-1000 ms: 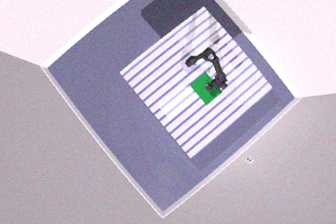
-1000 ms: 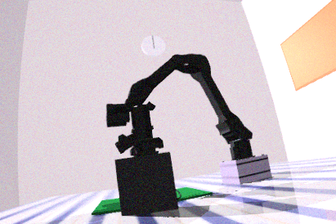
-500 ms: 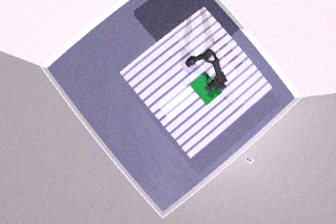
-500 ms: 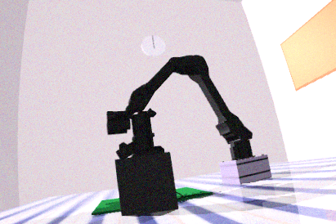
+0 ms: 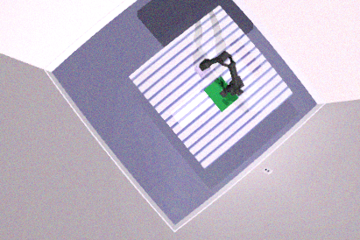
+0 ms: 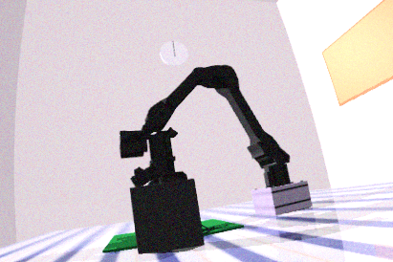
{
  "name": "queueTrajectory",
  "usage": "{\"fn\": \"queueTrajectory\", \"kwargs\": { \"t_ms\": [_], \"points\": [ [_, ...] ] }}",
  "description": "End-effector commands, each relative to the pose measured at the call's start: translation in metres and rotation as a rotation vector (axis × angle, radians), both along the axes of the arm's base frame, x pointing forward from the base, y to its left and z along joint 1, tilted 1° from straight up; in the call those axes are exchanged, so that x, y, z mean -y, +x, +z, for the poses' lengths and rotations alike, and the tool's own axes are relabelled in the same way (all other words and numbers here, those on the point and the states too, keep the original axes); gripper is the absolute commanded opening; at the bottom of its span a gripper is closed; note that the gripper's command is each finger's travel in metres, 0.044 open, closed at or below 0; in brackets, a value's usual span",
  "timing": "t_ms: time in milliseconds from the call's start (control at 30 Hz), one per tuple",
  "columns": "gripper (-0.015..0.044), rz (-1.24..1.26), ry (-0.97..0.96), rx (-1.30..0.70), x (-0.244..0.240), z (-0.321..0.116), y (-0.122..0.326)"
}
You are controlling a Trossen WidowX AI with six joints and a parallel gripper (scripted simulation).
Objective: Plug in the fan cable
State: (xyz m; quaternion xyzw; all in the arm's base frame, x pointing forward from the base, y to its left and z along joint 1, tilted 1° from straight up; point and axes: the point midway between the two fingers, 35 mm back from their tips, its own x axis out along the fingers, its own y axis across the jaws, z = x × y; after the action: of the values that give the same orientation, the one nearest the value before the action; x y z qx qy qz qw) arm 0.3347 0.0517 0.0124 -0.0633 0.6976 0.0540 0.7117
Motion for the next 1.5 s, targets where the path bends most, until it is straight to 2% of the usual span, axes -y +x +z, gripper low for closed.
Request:
{"fn": "queueTrajectory", "kwargs": {
  "t_ms": [0, 1467],
  "points": [
    [0.0, 0.005, 0.004, 0.0, -0.001, -0.001, 0.0],
    [0.0, 0.005, 0.004, -0.001, 0.0, -0.014, 0.0]
  ]
}}
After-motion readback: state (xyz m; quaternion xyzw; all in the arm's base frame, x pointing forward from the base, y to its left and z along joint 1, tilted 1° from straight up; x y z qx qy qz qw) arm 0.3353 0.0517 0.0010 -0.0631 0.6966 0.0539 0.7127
